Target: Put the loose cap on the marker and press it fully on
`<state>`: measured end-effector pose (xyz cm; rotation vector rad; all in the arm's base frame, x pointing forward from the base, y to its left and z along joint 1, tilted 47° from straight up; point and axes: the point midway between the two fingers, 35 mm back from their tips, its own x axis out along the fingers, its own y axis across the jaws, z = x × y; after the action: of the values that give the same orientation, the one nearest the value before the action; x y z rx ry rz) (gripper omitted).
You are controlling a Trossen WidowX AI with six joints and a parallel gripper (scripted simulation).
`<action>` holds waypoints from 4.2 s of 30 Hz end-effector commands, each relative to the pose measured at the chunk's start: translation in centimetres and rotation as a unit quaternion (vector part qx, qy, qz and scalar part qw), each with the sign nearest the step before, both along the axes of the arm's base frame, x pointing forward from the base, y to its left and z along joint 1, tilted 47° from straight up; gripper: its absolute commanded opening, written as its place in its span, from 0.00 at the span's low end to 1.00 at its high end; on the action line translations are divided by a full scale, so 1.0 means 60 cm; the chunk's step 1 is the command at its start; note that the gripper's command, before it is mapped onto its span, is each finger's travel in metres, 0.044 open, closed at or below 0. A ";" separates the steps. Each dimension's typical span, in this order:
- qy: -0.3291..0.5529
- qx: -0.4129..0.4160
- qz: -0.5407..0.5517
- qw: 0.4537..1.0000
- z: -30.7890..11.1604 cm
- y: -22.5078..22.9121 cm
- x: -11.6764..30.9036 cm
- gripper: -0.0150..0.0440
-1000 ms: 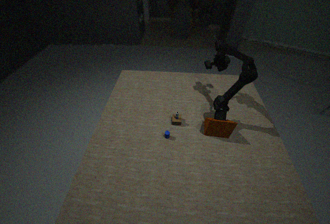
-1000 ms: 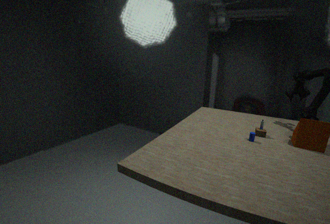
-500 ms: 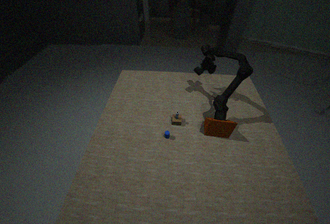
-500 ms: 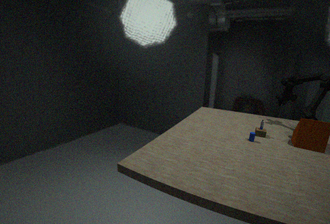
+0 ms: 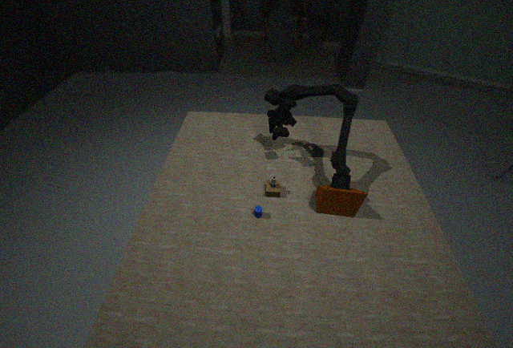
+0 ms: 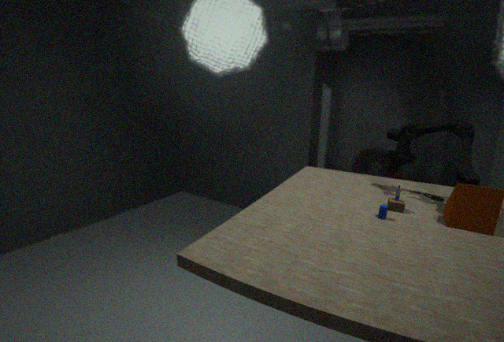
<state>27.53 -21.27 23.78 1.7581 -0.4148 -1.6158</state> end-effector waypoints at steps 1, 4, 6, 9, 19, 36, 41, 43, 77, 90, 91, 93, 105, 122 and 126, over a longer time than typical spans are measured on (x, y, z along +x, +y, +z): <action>0.076 0.009 0.077 0.994 -0.048 0.036 0.052 0.69; 0.163 0.015 0.164 0.973 -0.109 0.084 0.103 0.69; 0.221 0.016 0.222 0.949 -0.153 0.122 0.131 0.69; 0.291 0.014 0.292 0.911 -0.207 0.171 0.158 0.69; 0.572 -0.022 0.527 0.627 -0.408 0.374 0.167 0.69; 0.653 -0.042 0.578 0.488 -0.516 0.396 0.120 0.69; 0.653 -0.042 0.578 0.488 -0.532 0.377 0.113 0.69; 0.653 -0.042 0.578 0.488 -0.533 0.376 0.113 0.69; 0.654 -0.043 0.577 0.488 -0.592 0.314 0.103 0.69; 0.654 -0.043 0.577 0.488 -0.593 0.314 0.103 0.41; 0.654 -0.043 0.578 0.487 -0.592 0.315 0.103 0.37; 0.653 -0.045 0.585 0.479 -0.590 0.322 0.104 0.28; 0.653 -0.043 0.583 0.482 -0.552 0.362 0.112 0.25; 0.653 -0.042 0.578 0.488 -0.494 0.384 0.108 0.25; 0.653 -0.042 0.578 0.487 -0.473 0.380 0.103 0.25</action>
<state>33.86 1.58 -5.66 -0.0049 1.1707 -1.2175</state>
